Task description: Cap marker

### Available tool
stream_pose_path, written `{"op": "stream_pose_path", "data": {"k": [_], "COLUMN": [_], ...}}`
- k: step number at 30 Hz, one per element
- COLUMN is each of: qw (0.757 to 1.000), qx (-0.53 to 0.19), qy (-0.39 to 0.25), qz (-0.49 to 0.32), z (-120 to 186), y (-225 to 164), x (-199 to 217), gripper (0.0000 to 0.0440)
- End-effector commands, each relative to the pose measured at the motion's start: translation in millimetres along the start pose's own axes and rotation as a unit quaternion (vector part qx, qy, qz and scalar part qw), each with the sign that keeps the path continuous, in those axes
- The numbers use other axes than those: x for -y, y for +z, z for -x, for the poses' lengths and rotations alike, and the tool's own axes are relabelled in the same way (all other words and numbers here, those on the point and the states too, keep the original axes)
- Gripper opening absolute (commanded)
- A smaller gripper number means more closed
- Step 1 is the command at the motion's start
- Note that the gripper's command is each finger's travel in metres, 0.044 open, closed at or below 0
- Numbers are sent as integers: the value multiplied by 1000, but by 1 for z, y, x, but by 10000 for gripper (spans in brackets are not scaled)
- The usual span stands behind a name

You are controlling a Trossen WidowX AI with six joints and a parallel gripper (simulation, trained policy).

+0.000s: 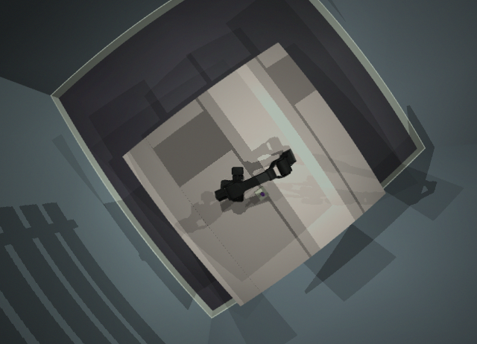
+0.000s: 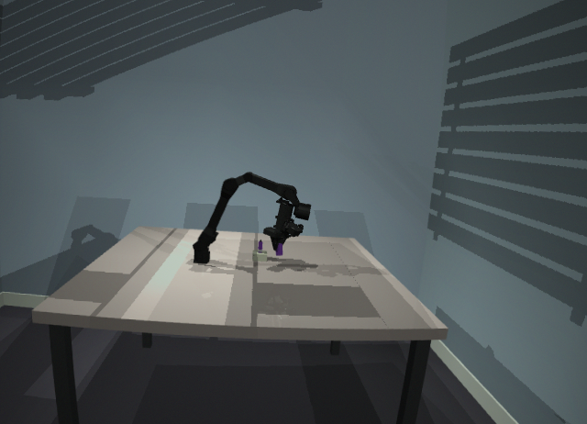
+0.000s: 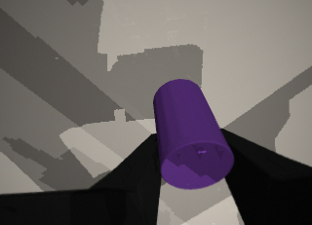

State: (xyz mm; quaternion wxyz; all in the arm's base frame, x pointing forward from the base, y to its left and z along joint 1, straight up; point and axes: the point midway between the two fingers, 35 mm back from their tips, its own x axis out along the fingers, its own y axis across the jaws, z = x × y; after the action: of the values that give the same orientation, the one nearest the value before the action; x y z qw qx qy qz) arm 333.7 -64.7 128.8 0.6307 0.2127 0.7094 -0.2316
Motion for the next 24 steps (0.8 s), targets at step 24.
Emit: {"op": "stream_pose_path", "data": {"k": [24], "qw": [996], "qx": [-15], "qy": [-15], "qz": [89], "z": [30], "y": [-116], "x": [-69], "gripper": [3]}}
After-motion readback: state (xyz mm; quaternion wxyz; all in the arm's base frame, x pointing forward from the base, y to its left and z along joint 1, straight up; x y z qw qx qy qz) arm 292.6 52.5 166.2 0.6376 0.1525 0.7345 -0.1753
